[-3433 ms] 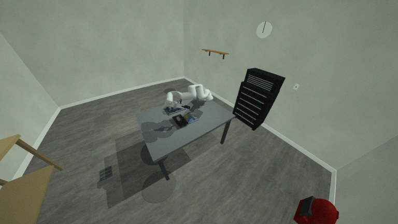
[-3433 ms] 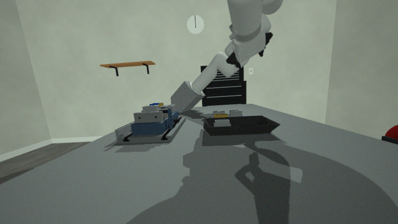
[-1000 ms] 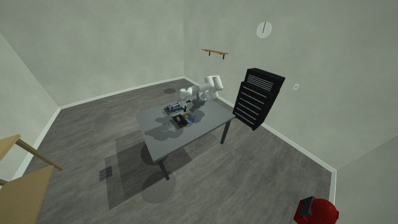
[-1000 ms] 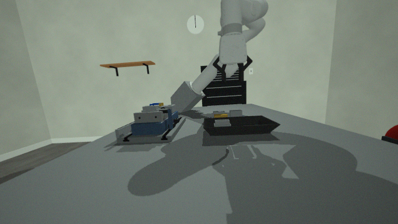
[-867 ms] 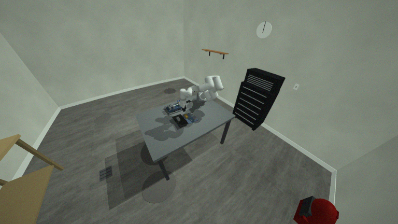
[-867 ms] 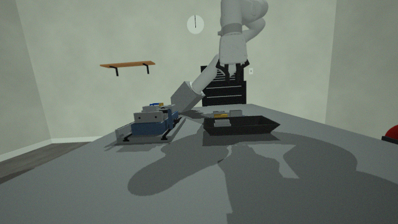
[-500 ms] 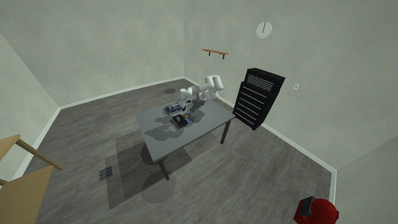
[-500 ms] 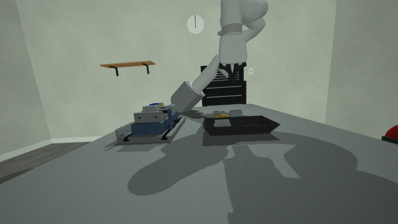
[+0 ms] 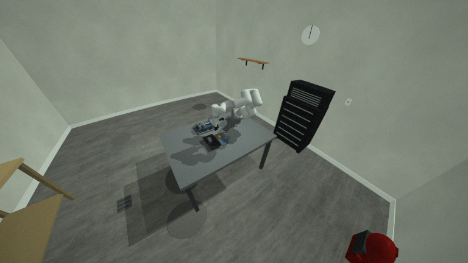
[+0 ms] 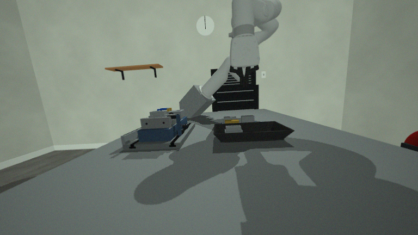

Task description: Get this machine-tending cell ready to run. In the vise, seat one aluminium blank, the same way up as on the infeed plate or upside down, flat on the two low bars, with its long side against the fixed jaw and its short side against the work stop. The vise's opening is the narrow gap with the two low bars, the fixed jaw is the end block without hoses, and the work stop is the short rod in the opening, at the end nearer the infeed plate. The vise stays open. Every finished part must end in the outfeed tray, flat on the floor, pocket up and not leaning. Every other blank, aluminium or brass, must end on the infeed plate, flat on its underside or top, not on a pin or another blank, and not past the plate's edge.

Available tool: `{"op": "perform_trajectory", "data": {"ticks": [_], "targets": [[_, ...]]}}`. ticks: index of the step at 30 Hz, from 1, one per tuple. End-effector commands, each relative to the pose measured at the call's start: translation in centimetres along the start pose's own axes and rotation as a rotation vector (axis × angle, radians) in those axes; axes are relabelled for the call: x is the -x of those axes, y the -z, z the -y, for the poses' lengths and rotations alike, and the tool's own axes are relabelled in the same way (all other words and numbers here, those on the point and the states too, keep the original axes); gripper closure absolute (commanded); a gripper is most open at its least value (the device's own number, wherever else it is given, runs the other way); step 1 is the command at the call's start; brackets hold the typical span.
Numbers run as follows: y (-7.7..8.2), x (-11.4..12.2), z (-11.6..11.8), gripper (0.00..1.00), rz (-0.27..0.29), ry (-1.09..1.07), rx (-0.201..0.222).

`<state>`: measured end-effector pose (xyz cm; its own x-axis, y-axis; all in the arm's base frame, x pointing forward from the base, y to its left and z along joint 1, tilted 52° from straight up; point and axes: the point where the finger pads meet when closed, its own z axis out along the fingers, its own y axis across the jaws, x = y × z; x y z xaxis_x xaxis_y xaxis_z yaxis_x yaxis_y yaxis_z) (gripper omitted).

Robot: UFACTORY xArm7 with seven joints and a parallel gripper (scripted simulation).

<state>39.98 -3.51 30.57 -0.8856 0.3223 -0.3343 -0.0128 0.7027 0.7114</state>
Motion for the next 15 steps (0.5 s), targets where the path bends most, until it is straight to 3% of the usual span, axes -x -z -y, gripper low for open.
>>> {"op": "perform_trajectory", "data": {"ticks": [1, 15], "targets": [[0.15, 0.12, 0.02, 1.0, 0.004, 0.0, 0.0], [-0.56, 0.11, -0.01, 1.0, 0.004, 0.0, 0.0]]}}
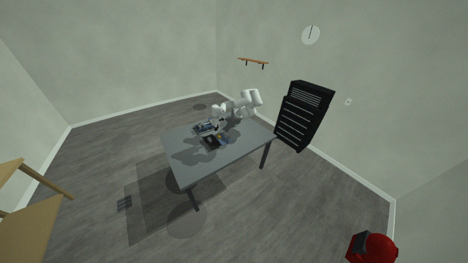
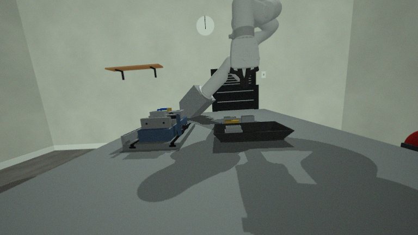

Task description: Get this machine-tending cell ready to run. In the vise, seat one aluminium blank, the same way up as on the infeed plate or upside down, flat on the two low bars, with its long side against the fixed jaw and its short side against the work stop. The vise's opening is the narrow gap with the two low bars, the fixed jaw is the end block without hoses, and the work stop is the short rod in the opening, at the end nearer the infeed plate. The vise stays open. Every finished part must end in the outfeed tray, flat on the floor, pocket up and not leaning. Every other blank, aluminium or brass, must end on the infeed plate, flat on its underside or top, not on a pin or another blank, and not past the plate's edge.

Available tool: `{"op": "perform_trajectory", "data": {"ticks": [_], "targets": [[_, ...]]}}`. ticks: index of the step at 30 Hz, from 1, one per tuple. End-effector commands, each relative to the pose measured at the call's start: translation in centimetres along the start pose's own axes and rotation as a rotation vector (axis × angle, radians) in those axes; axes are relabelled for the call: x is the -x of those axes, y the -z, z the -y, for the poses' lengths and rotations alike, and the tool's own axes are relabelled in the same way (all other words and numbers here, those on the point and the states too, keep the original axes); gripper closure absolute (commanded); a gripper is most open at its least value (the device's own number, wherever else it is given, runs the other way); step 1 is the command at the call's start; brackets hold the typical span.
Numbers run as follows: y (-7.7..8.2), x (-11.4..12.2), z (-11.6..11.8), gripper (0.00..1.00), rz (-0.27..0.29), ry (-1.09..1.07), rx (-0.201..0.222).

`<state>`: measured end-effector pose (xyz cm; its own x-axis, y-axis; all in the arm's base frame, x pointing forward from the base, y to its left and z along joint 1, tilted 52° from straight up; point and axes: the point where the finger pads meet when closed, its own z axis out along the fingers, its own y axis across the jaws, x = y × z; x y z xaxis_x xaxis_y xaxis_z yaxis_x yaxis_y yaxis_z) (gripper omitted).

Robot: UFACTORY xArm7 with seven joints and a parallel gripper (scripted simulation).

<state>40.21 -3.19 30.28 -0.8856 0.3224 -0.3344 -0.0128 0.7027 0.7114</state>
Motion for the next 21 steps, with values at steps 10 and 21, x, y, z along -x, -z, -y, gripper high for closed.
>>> {"op": "perform_trajectory", "data": {"ticks": [10, 21], "targets": [[-1.6, 0.1, 0.0, 1.0, 0.004, 0.0, 0.0], [-3.5, 0.1, -0.1, 1.0, 0.004, 0.0, 0.0]]}}
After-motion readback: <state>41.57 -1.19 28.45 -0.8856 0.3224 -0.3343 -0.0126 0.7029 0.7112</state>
